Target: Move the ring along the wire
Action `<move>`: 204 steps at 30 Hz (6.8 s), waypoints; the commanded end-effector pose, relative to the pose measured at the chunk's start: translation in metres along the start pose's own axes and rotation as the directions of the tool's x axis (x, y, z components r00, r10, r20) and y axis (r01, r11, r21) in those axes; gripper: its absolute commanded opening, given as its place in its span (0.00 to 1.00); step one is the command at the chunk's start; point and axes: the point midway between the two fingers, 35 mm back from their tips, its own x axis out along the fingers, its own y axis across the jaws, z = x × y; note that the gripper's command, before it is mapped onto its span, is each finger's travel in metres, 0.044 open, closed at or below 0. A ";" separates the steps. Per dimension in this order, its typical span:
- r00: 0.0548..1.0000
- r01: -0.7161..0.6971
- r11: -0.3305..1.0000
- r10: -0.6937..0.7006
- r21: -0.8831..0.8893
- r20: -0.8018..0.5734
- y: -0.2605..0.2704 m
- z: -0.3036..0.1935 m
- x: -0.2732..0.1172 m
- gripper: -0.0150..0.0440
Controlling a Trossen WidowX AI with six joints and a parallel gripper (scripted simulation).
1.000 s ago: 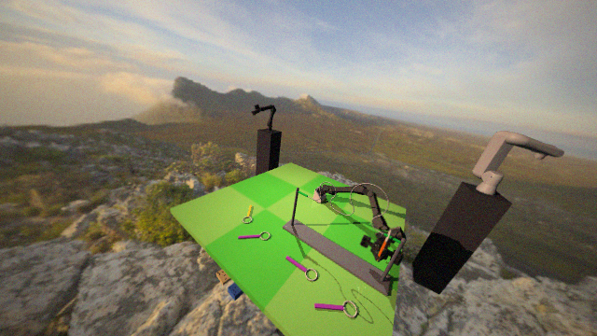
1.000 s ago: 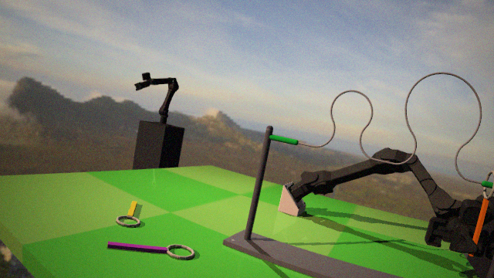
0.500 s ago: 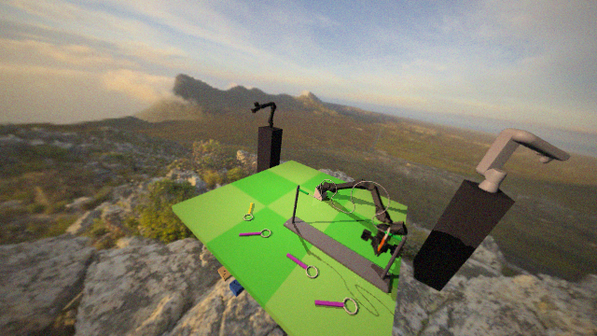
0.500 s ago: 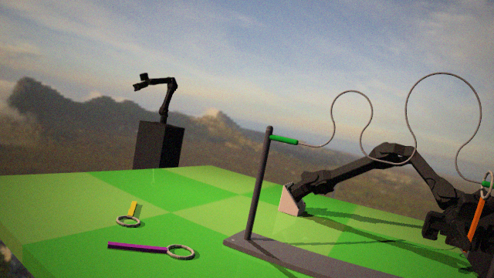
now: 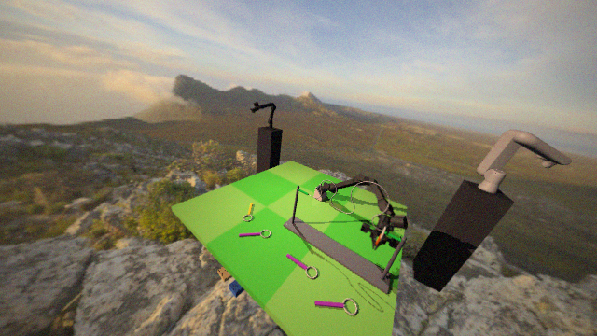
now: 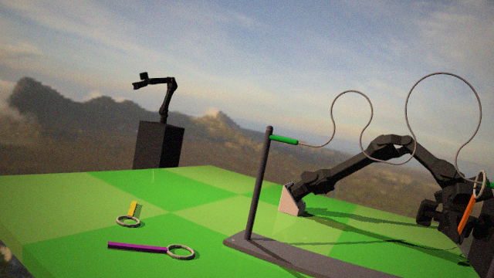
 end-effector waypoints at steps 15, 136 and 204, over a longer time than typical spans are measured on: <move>0.993 0.041 0.995 -0.051 -0.092 -0.111 -0.030 0.002 -0.017 0.00; 0.757 0.291 -0.551 -0.368 -0.782 0.540 -0.132 0.233 -0.103 0.00; 0.898 0.309 0.252 -0.395 -0.917 0.194 -0.137 0.209 -0.093 0.00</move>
